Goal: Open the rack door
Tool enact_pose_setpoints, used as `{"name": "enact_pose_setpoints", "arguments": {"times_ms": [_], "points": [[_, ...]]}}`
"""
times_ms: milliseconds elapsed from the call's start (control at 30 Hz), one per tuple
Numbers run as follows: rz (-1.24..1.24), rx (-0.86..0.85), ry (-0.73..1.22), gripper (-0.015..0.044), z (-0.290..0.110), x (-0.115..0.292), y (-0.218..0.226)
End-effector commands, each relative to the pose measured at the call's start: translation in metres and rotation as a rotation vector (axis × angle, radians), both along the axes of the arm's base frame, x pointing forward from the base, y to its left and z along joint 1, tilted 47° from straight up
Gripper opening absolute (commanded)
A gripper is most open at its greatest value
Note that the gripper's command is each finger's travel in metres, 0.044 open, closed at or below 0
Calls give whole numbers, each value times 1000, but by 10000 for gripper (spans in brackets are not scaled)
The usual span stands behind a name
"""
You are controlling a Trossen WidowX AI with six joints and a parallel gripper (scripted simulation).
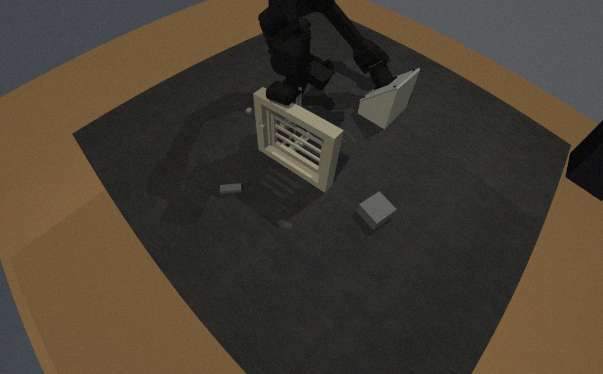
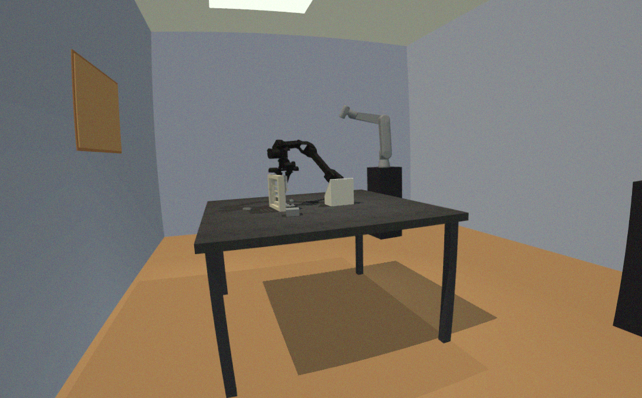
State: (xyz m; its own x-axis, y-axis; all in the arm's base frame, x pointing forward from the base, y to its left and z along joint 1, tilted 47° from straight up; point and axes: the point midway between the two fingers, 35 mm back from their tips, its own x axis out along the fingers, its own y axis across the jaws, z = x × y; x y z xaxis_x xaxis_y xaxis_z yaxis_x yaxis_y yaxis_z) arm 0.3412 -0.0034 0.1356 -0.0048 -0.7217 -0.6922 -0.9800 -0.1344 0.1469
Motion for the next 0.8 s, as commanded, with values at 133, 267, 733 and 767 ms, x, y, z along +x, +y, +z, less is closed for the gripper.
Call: {"name": "enact_pose_setpoints", "arguments": {"times_ms": [133,267,733,767], "points": [[3,-1,3,111,0,0,0],[3,-1,3,84,0,0,0],[-17,-1,-17,26,0,-1,0],[-30,-1,-31,26,-1,-2,1]]}}
